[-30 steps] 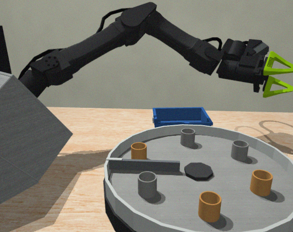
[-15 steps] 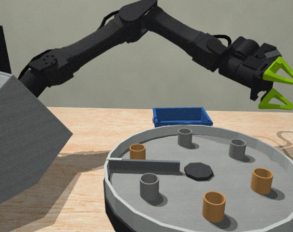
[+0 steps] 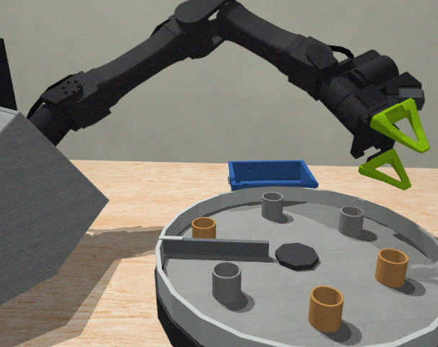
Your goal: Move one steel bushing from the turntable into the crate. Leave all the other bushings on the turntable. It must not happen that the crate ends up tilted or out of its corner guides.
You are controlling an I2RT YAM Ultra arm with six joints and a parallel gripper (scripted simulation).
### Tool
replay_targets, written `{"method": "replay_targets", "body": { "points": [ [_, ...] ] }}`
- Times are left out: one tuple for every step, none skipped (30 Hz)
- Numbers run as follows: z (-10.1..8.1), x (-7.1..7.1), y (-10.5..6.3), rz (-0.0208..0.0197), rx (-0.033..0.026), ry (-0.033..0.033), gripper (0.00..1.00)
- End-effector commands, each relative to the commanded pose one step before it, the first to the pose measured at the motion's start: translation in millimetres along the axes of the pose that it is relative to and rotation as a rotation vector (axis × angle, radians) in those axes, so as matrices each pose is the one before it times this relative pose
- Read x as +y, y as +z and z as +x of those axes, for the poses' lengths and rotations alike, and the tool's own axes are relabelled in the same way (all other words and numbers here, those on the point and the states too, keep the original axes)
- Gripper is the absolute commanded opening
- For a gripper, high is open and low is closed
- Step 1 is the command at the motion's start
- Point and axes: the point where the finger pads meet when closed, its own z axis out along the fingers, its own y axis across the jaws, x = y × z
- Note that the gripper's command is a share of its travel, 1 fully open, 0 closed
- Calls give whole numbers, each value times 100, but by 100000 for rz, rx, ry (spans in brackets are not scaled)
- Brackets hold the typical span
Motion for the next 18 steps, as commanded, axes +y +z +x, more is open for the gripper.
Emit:
{"method": "replay_targets", "body": {
  "points": [
    [4346,-2246,625,-3575,14964,-107,100],
    [758,-13,241,-247,1836,66,100],
    [695,-317,44,-1145,2422,303,100],
    [703,-177,125,-769,2109,252,100],
    [710,-242,78,-1022,2286,363,100],
    [655,-251,-52,-1109,2117,424,100],
    [690,-232,34,-1098,2203,473,100],
    [719,-224,81,-1127,2281,535,100],
    [717,-225,63,-1196,2278,603,100],
    [0,0,0,0,0,0,100],
    [0,0,0,0,0,0,100],
    [1670,-686,-253,-3939,5597,2072,100],
    [812,-58,157,-727,2064,578,100],
    [667,-174,141,-1176,2092,782,100],
    [640,-165,99,-1201,1986,809,100],
    [629,-159,108,-1204,1951,839,100],
    [655,-162,107,-1295,2023,925,100],
    [649,-154,42,-1384,1952,984,100]
  ]
}}
